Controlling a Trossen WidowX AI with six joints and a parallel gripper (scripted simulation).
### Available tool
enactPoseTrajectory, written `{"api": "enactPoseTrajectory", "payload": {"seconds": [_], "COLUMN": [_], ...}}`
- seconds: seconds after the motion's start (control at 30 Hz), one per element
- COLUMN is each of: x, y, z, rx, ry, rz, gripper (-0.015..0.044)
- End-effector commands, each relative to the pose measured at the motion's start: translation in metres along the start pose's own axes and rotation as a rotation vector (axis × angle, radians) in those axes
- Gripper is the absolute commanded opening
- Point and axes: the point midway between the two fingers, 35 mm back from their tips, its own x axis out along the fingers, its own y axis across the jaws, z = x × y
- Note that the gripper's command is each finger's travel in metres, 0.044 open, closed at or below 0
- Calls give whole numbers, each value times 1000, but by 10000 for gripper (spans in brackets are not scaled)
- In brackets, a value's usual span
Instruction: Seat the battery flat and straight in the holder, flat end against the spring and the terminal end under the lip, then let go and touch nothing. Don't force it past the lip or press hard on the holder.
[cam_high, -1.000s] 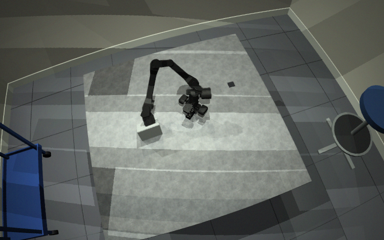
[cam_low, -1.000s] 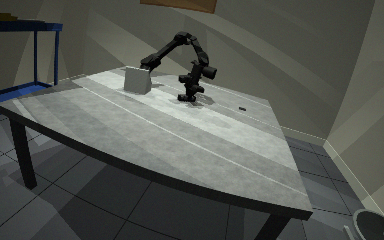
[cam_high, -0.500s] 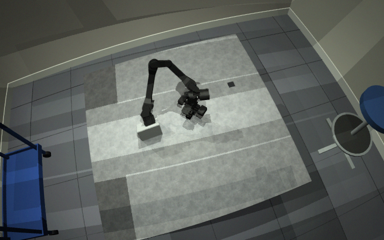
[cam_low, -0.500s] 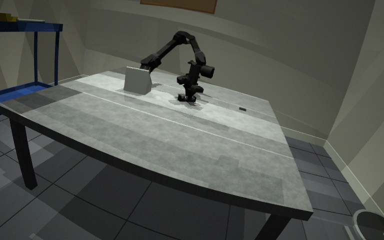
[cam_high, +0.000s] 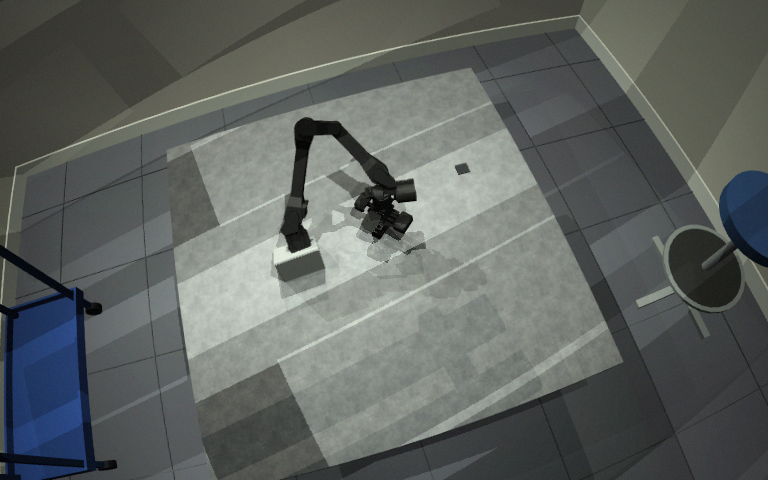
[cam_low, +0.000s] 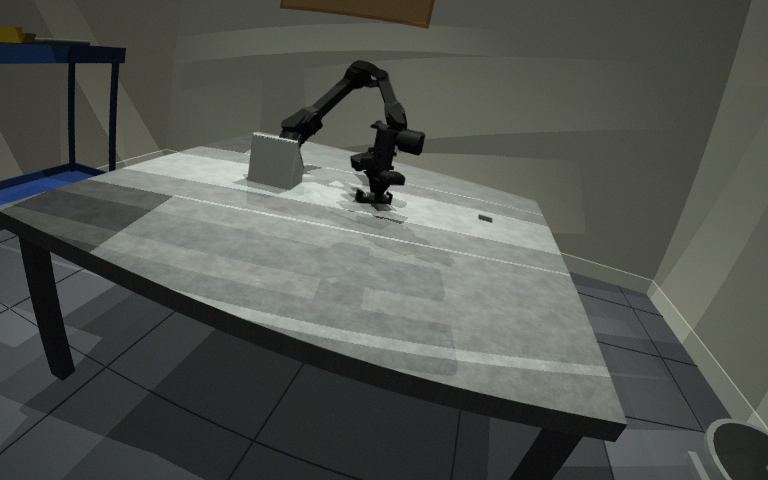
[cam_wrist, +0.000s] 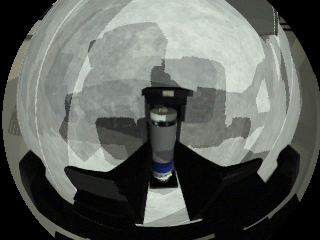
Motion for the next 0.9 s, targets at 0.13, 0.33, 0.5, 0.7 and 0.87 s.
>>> {"api": "enactPoseTrajectory", "payload": {"seconds": [0.13,0.33,0.5,0.7,0.87], "x": [1,1,1,1,1], "y": [-1,-2,-2,-2,-2], "z": [8,12,12,12,12], "rx": [-1,-1,0,0,0], "ry": [10,13,14,14,15], "rz": [-2,0,3,4,6], "gripper": [64,64,64,64,117]}}
